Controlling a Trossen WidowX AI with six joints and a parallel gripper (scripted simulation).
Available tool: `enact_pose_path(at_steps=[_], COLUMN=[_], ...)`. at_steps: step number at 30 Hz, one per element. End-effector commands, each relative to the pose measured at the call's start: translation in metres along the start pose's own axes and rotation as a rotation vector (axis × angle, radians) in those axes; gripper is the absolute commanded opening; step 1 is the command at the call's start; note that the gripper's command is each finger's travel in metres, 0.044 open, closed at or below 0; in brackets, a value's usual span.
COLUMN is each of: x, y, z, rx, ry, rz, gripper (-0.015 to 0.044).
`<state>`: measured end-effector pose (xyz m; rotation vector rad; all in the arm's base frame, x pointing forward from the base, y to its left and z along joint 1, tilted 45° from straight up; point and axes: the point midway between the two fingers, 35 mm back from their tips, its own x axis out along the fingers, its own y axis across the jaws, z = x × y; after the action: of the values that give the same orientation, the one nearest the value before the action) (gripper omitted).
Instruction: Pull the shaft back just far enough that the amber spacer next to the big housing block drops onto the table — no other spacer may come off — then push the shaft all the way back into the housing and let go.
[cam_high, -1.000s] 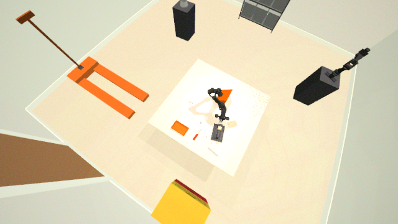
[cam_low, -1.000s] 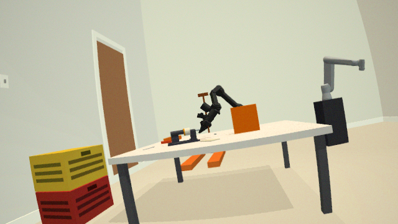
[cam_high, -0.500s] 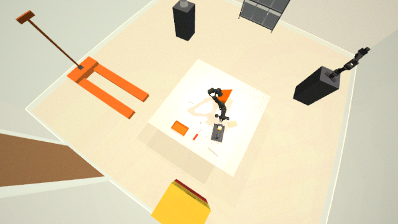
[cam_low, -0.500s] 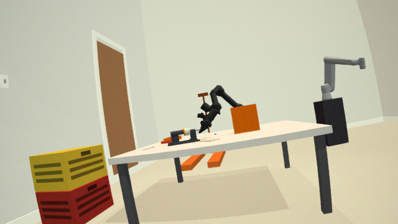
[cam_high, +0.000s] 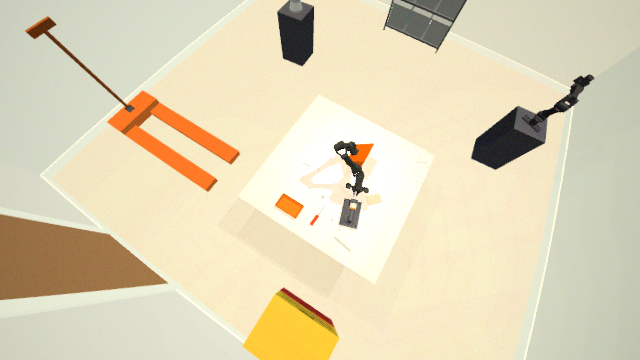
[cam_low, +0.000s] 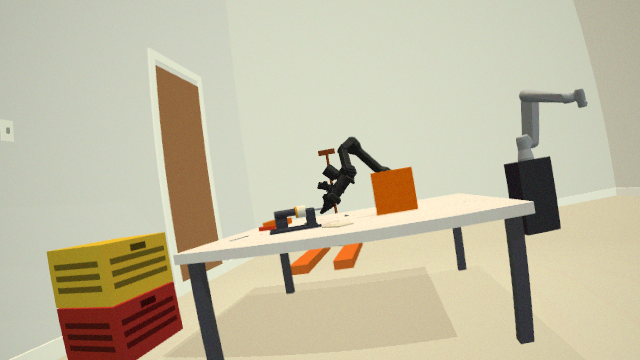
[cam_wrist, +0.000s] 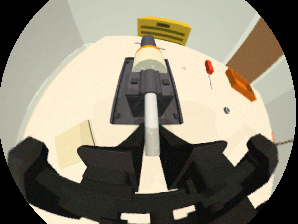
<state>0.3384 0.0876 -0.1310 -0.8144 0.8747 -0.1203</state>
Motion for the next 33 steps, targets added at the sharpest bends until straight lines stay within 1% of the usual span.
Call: enact_pose_path(at_steps=[1, 33], x=[-0.001, -0.0033], y=[-0.0002, -0.0001], z=[-0.0011, -0.0034], rx=[0.003, 0.003], ry=[0.001, 0.001], rz=[-0.001, -0.001], gripper=[0.0, 0.0])
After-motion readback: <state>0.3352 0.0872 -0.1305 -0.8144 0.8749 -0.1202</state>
